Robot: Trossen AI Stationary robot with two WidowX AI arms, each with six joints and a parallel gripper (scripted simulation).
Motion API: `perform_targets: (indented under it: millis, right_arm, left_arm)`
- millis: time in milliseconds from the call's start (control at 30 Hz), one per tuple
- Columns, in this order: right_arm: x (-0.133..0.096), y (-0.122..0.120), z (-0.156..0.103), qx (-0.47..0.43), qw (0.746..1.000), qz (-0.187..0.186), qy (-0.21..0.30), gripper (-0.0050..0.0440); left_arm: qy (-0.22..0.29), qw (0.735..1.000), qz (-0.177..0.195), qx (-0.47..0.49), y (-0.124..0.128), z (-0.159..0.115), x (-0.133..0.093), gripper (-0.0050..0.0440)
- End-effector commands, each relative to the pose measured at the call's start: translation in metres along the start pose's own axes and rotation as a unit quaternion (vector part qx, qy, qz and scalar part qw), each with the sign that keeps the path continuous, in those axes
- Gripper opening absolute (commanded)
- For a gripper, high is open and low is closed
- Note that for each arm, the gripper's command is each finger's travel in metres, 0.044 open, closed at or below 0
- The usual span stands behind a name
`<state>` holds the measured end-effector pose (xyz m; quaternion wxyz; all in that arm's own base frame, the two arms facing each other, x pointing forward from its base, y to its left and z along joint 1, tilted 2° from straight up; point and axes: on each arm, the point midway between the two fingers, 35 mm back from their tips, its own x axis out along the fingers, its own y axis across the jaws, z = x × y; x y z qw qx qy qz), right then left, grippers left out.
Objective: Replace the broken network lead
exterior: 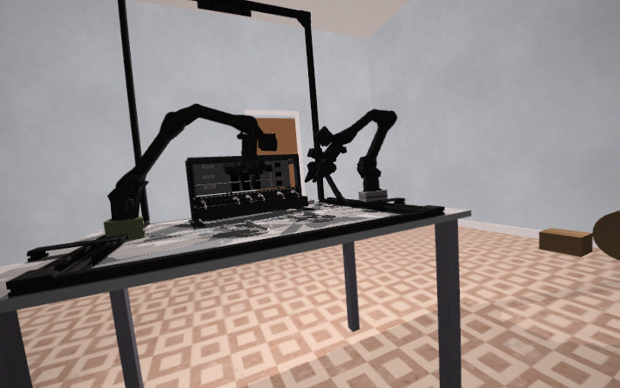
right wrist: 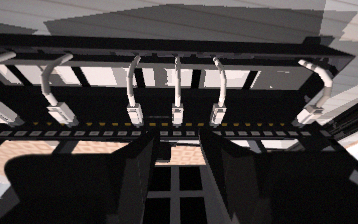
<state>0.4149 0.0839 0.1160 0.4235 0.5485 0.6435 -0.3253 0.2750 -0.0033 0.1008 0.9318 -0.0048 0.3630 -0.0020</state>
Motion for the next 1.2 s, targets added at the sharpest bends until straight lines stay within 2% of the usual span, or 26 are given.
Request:
perform_targets:
  millis: [0, 1100, 1133, 1167]
  right_arm:
    - [0.0600, 0.0007, 0.0017, 0.002, 1.000, -0.001, -0.003, 0.0176]
    - [0.0618, 0.0008, 0.0018, 0.002, 1.000, -0.001, -0.003, 0.0176]
    - [0.0603, 0.0010, 0.0007, 0.000, 1.000, 0.000, -0.001, 0.0000]
    - [0.0603, 0.0010, 0.0007, 0.000, 1.000, 0.000, -0.001, 0.0000]
  left_arm:
    - [0.000, 1.000, 0.000, 0.000, 0.0000, 0.0000, 0.0000, 0.0440]
    - [0.000, 1.000, 0.000, 0.000, 0.0000, 0.0000, 0.0000, 0.0440]
    - [0.000, 1.000, 0.000, 0.000, 0.0000, 0.0000, 0.0000, 0.0440]
    - [0.000, 1.000, 0.000, 0.000, 0.0000, 0.0000, 0.0000, 0.0440]
